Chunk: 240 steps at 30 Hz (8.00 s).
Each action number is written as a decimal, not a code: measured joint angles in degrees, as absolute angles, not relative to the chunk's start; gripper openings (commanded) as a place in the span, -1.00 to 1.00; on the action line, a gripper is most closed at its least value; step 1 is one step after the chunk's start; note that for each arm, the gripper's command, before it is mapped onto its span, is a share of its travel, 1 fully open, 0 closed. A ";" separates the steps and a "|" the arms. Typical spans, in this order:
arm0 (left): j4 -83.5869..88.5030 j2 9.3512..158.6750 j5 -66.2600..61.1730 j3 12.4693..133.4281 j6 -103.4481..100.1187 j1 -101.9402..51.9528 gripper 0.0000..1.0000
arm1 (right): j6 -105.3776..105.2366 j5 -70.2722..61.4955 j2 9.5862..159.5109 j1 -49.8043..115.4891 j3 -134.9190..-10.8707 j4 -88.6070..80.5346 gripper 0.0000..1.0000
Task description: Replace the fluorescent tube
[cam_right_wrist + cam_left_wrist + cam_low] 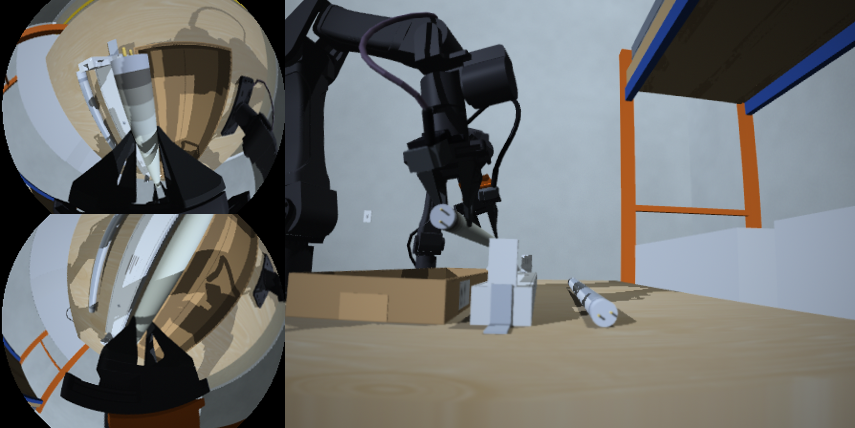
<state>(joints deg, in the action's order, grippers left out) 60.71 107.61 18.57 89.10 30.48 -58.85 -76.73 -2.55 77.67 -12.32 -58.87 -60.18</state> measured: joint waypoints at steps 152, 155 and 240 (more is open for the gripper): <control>60.05 101.91 20.27 78.96 18.72 -69.41 -0.78 | -71.90 -3.46 62.02 -16.58 -45.76 -62.89 -0.78; 58.96 102.17 20.27 78.08 18.72 -69.41 -0.78 | -71.90 -3.44 62.19 -16.58 -44.73 -61.84 -0.78; 45.10 106.15 20.29 68.29 18.72 -69.38 -0.78 | -71.96 -3.36 65.69 -16.53 -32.12 -45.65 -0.78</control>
